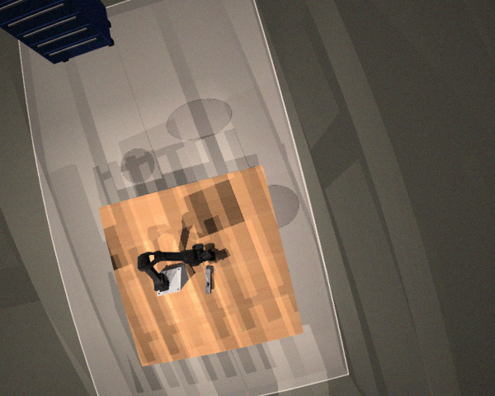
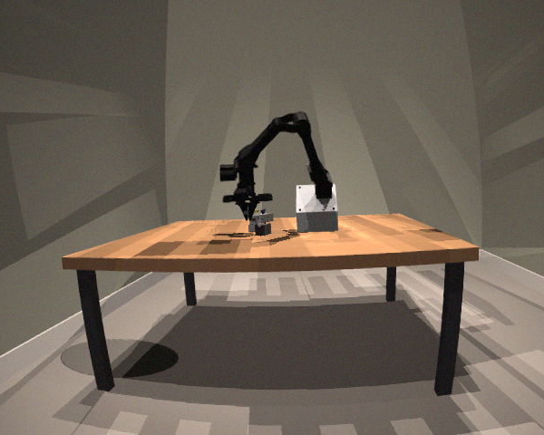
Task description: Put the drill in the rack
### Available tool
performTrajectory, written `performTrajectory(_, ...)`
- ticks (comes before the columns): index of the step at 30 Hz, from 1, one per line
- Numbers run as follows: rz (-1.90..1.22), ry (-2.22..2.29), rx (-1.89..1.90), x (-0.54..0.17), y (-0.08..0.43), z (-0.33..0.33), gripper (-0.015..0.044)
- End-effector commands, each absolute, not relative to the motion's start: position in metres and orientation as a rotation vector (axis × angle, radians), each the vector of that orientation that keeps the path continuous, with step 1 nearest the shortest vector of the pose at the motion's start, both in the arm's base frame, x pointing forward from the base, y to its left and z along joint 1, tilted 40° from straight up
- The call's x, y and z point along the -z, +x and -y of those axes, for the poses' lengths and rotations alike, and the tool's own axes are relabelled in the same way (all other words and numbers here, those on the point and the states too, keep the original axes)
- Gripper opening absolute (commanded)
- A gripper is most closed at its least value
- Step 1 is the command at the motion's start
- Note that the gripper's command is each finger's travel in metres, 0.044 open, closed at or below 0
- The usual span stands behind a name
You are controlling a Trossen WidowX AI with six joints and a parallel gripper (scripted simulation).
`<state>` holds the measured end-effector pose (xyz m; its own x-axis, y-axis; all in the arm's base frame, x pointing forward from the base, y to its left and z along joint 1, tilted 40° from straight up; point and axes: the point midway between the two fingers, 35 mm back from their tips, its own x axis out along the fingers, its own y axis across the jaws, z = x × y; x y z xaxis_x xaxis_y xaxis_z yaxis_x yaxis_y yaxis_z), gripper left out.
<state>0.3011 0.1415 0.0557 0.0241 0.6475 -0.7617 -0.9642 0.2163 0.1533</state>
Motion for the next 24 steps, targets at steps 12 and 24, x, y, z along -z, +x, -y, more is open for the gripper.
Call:
performTrajectory(12, -0.843, -0.472, -1.318, -0.064, 0.278, -0.154, 0.0000)
performTrajectory(24, -0.843, -0.471, -1.319, -0.070, 0.261, -0.162, 0.0000)
